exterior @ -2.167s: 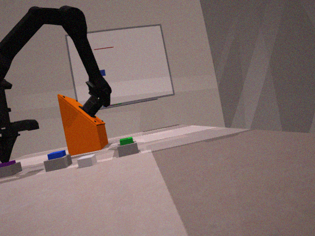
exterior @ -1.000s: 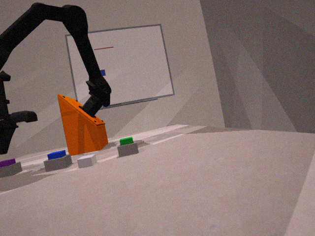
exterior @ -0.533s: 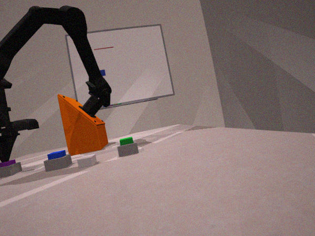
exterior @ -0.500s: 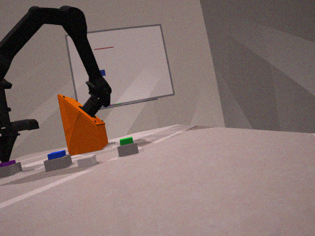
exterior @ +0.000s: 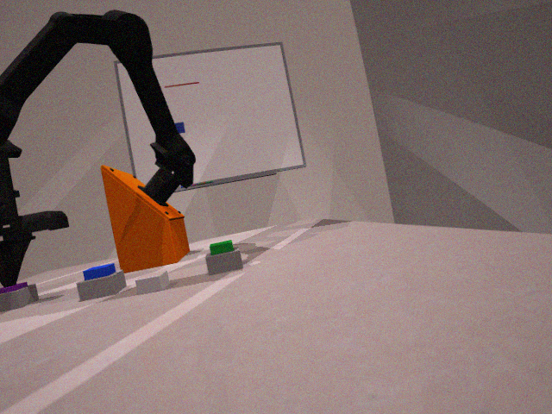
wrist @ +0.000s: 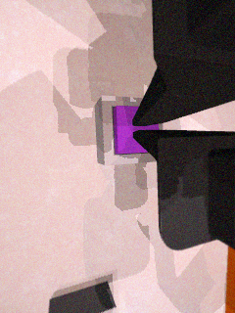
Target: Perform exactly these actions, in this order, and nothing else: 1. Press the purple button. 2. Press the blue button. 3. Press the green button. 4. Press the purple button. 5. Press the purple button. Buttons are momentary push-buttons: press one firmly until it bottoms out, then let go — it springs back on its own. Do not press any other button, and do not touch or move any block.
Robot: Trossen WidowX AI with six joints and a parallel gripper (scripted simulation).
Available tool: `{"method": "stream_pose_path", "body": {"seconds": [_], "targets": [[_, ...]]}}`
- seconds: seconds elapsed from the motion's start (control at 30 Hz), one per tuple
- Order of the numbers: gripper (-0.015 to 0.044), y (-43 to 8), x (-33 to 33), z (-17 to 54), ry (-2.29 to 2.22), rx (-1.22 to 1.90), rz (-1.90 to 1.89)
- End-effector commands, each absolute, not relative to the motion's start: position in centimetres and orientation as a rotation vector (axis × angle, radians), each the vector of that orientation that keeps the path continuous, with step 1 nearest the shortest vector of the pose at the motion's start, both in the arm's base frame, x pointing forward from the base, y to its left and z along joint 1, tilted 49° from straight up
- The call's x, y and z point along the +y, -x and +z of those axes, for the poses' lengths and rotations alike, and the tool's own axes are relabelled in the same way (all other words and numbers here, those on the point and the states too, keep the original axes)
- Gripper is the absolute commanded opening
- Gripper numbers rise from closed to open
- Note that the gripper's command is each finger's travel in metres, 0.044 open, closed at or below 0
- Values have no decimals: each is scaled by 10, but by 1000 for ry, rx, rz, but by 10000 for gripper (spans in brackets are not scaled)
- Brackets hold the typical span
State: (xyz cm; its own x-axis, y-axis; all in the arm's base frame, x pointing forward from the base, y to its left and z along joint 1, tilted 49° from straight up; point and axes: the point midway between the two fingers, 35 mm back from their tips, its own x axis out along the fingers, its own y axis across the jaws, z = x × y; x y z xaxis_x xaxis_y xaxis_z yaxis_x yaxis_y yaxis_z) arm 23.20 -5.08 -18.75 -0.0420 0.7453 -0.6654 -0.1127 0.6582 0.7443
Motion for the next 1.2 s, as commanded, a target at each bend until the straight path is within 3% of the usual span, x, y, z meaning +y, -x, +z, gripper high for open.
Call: {"method": "stream_pose_path", "body": {"seconds": [0.0, 0.37, 0.83, 1.17], "targets": [[20, -232, -50, -188, -567, 1457, 752], [20, -234, -75, -166, -566, 1457, 751], [387, -303, 3, -8, -526, 1471, 677], [400, -279, 90, 106, -546, 1456, 703]]}}
